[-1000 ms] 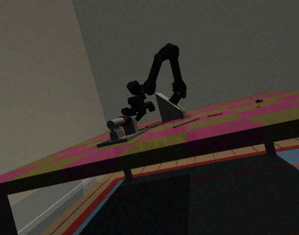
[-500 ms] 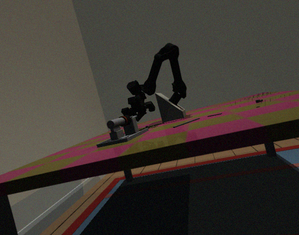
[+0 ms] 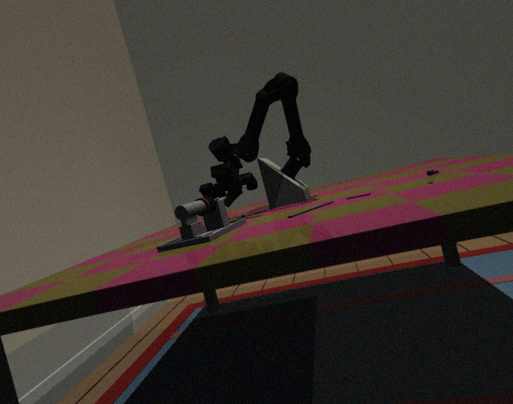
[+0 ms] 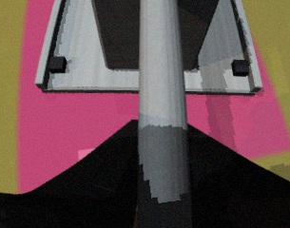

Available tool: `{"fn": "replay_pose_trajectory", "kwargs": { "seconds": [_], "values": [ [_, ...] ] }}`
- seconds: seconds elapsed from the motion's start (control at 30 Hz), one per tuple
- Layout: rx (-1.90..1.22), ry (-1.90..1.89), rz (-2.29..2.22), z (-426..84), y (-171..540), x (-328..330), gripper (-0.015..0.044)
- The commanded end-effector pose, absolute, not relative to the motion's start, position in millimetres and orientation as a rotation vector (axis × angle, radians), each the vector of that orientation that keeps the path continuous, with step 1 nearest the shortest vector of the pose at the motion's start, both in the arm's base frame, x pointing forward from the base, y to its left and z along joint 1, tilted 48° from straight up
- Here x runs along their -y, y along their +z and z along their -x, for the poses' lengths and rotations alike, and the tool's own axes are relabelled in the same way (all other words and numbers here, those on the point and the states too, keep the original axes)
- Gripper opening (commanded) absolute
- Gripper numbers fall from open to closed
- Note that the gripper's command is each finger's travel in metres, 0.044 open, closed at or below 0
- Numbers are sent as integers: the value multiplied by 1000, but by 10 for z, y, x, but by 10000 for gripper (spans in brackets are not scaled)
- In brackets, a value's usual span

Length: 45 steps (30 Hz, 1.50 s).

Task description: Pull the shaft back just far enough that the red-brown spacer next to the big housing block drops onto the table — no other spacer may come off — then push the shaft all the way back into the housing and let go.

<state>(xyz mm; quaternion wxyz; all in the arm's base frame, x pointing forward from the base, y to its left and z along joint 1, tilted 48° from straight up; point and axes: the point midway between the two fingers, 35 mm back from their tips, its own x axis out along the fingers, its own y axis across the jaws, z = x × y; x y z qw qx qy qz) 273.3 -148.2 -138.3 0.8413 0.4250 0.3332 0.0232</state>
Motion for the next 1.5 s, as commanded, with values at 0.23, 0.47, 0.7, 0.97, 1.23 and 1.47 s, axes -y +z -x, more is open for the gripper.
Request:
{"fn": "replay_pose_trajectory", "kwargs": {
  "seconds": [0.23, 0.47, 0.7, 0.97, 1.23, 1.47],
  "values": [
    [-705, 52, -900, -2710, -1380, 1465, 0],
    [-705, 52, -900, -2704, -1380, 1463, 0],
    [-705, 52, -900, -2697, -1379, 1461, 0],
    [-705, 52, -900, -2690, -1379, 1459, 0],
    [-705, 52, -900, -2682, -1378, 1457, 0],
    [-705, 52, -900, -2676, -1378, 1456, 0]
  ]
}}
